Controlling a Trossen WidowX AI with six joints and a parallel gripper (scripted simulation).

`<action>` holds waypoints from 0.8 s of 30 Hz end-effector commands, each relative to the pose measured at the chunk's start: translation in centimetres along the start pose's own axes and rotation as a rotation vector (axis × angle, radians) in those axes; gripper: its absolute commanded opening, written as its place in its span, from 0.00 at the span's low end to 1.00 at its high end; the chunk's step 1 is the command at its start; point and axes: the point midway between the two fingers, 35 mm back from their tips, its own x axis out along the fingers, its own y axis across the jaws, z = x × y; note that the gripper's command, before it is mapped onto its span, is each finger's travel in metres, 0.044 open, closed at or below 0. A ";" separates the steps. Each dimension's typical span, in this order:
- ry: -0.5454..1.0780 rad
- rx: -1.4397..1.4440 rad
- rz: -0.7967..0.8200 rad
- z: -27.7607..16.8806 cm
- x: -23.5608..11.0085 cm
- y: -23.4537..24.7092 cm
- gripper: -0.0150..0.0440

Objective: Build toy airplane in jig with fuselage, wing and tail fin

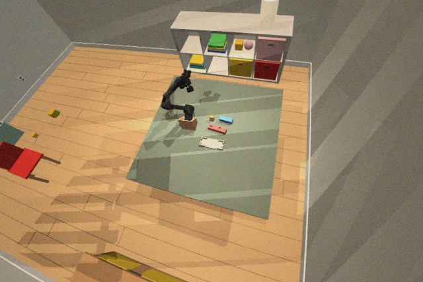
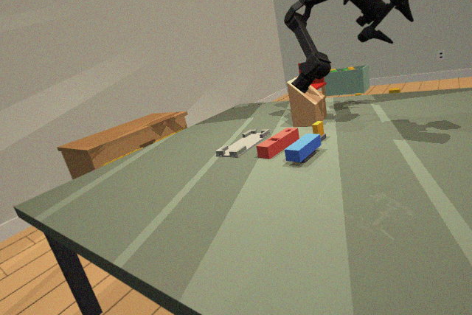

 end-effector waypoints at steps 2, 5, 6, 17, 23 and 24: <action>0.003 0.007 0.004 -0.1 0.1 0.1 1.00; 0.042 0.116 0.068 -1.8 1.1 1.2 1.00; 0.067 0.182 0.105 -2.8 1.7 1.9 1.00; 0.487 1.076 0.423 -14.7 2.9 13.5 1.00; 0.734 1.594 0.457 -18.8 -0.2 20.9 1.00; 0.783 1.682 0.457 -19.4 -1.1 22.4 1.00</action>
